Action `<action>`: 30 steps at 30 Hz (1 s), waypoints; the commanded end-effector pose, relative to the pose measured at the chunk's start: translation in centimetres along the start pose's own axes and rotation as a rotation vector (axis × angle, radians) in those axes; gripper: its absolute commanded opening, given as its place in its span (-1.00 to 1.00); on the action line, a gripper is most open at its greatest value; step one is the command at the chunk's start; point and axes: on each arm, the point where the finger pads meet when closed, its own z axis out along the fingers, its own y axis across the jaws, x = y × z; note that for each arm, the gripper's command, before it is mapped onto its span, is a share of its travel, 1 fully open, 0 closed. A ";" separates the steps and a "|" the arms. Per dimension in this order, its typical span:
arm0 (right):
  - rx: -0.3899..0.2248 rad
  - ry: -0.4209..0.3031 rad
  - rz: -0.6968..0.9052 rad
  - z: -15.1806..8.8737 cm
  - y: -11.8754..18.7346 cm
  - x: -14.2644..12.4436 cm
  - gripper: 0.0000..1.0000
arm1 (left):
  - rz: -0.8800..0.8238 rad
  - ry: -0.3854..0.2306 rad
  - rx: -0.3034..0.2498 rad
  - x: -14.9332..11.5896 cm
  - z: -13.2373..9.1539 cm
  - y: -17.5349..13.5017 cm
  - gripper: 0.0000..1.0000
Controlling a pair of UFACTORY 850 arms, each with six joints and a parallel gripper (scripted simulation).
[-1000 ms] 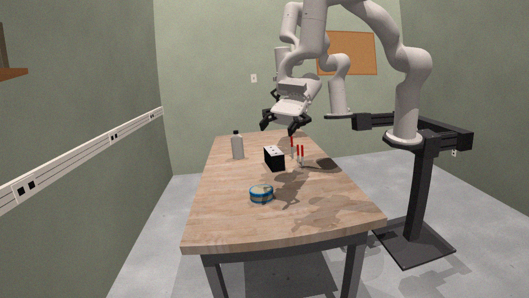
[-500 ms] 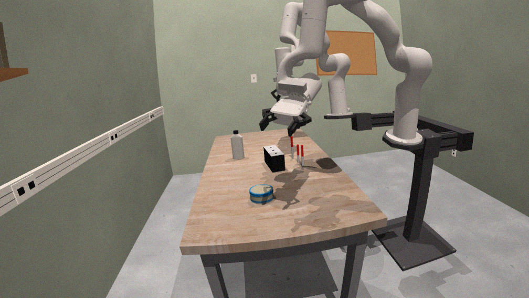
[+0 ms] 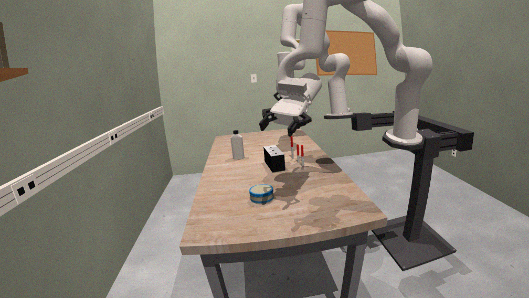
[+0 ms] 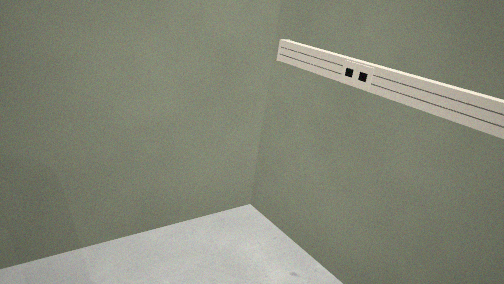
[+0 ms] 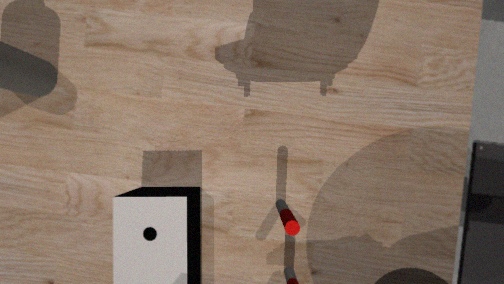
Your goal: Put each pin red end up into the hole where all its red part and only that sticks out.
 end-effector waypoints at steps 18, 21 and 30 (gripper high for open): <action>0.002 -0.001 0.001 1.9 0.0 0.1 1.00 | -0.001 0.002 -0.001 0.1 0.0 0.1 1.00; 0.002 -0.001 0.001 4.2 0.0 0.1 1.00 | -0.001 0.002 -0.001 0.1 0.0 0.1 1.00; 0.002 -0.001 0.000 11.0 -0.1 0.1 1.00 | -0.001 0.002 -0.001 0.1 0.0 0.1 1.00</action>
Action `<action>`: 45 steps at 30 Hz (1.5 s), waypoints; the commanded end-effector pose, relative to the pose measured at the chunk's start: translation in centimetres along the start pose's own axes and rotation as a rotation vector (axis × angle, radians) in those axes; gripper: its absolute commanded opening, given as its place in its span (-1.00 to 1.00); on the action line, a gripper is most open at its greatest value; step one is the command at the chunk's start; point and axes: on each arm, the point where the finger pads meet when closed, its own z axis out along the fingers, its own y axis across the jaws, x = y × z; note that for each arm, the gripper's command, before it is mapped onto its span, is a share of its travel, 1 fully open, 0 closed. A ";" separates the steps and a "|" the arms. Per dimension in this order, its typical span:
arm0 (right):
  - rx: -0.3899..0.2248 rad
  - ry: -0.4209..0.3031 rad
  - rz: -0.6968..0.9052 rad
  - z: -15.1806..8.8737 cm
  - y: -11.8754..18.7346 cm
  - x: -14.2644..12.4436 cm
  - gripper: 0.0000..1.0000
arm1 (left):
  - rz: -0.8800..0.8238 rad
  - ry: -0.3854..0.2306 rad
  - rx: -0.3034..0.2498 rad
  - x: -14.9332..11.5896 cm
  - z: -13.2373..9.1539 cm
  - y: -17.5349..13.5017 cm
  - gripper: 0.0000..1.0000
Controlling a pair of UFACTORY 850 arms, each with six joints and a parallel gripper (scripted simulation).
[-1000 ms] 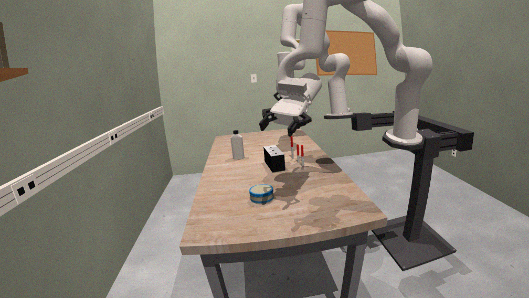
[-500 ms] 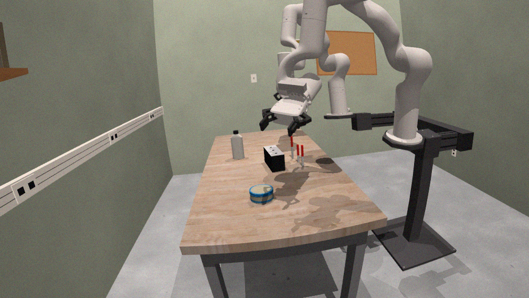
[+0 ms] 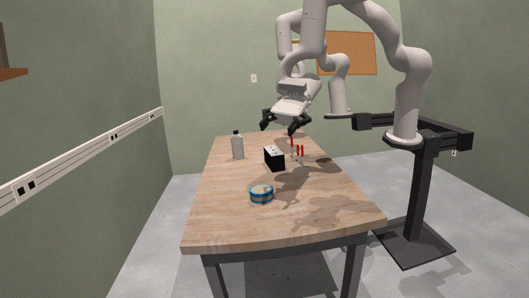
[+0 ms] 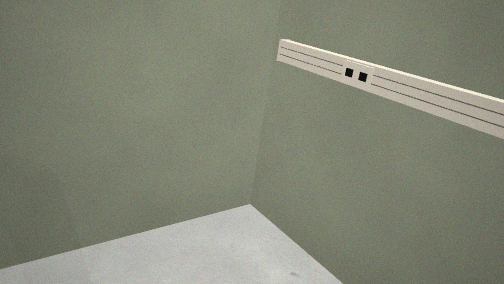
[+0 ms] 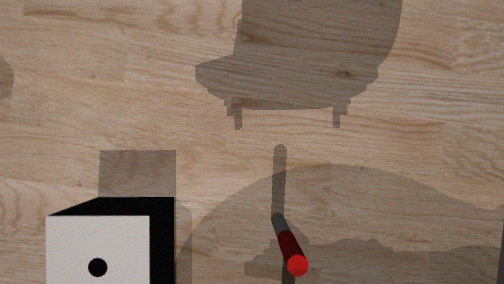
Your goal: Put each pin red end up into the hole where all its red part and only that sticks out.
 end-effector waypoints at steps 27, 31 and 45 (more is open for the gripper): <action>0.026 0.010 0.003 9.6 -0.9 0.0 1.00 | -0.001 0.002 -0.001 0.1 0.0 0.1 1.00; 0.026 0.010 0.003 9.6 -0.9 0.0 1.00 | -0.001 0.002 -0.001 0.1 0.0 0.1 1.00; -0.014 0.018 0.002 9.5 -0.9 0.0 -1.00 | -0.001 0.002 -0.001 0.1 0.0 0.1 1.00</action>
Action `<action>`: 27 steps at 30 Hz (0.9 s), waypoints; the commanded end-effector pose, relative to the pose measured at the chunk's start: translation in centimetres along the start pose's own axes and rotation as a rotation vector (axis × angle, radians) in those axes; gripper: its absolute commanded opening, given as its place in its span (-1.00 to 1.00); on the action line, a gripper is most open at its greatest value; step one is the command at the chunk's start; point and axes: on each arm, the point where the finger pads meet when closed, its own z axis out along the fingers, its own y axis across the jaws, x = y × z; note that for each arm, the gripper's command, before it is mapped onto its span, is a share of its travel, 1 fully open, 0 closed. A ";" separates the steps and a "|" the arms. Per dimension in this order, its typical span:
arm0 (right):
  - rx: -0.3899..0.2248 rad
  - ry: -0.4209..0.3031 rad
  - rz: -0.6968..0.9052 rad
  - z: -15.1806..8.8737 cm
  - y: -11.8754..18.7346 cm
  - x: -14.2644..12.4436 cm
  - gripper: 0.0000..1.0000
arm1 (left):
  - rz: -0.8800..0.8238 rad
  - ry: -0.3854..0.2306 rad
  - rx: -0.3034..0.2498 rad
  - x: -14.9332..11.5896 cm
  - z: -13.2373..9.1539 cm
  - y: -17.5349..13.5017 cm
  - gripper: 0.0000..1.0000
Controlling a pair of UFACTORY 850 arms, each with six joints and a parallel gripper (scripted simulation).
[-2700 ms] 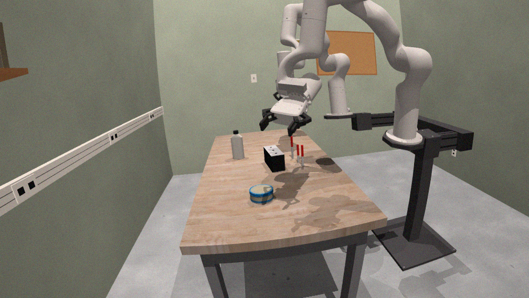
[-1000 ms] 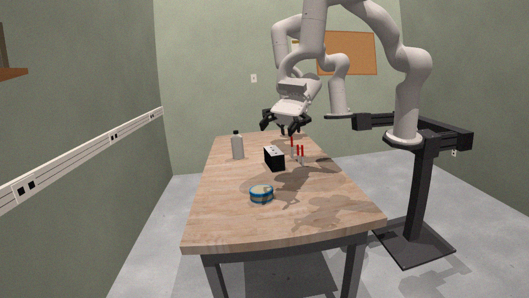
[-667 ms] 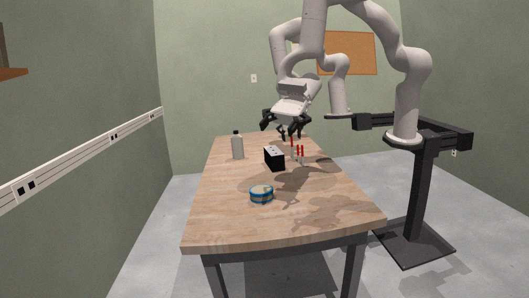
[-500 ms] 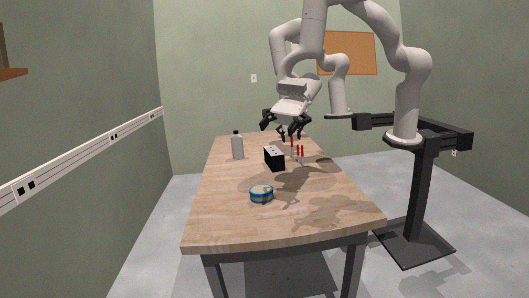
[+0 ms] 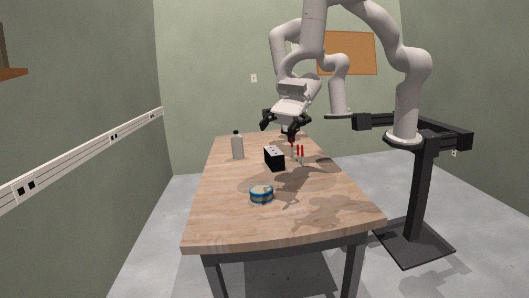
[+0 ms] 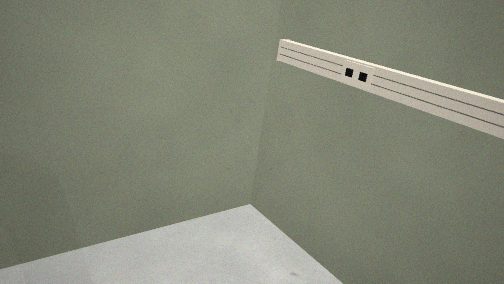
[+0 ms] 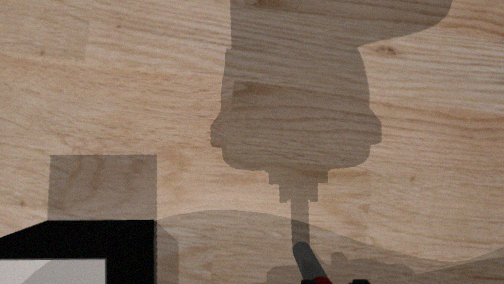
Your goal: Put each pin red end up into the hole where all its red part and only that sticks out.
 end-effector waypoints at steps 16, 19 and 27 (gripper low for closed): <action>0.001 -0.001 0.000 0.0 -0.1 0.0 -1.00 | -0.001 0.002 -0.001 0.1 0.0 0.1 1.00; 0.001 -0.001 0.000 0.0 -0.1 0.0 -1.00 | -0.001 0.002 -0.001 0.1 0.0 0.1 1.00; 0.004 -0.001 0.000 -0.4 -0.1 0.0 -1.00 | -0.001 0.002 -0.001 0.1 0.0 0.1 1.00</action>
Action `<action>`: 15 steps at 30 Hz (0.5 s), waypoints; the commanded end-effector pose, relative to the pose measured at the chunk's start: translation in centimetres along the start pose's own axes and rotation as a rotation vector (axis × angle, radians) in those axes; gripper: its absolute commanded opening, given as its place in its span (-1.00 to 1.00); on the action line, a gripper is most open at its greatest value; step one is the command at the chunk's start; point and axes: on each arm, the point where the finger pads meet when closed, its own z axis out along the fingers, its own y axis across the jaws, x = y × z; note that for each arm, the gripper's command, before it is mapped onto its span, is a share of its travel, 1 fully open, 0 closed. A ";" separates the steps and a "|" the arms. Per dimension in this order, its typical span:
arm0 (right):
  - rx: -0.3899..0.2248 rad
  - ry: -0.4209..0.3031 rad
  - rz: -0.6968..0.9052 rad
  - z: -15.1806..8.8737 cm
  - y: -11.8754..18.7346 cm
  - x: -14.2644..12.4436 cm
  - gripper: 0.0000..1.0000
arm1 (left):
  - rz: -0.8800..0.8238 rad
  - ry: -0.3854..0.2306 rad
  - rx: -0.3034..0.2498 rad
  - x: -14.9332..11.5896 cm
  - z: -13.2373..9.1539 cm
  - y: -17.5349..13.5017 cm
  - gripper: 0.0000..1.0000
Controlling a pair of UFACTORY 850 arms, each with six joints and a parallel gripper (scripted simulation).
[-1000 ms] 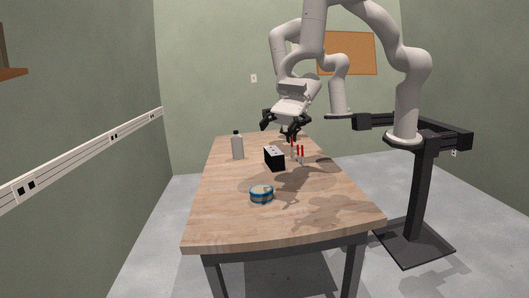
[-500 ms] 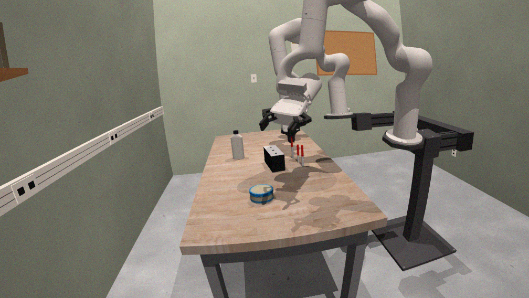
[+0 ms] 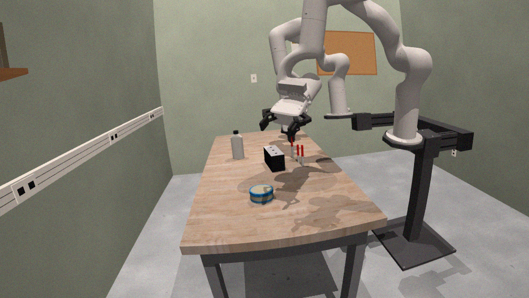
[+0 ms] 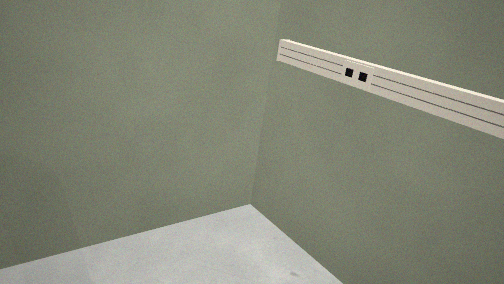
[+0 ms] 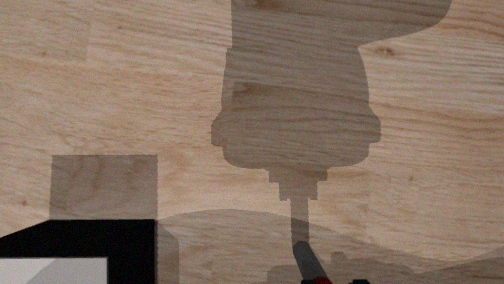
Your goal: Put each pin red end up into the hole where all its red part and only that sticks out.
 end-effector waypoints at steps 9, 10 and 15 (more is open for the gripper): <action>0.009 -0.002 0.000 -1.0 0.0 0.0 -1.00 | -0.001 0.002 -0.001 0.1 0.0 0.1 1.00; 0.010 -0.002 0.001 -1.0 0.0 0.0 -1.00 | -0.001 0.002 -0.001 0.1 0.0 0.1 1.00; 0.013 -0.002 0.000 -1.3 -0.1 0.0 -1.00 | -0.001 0.002 -0.001 0.1 0.0 0.1 1.00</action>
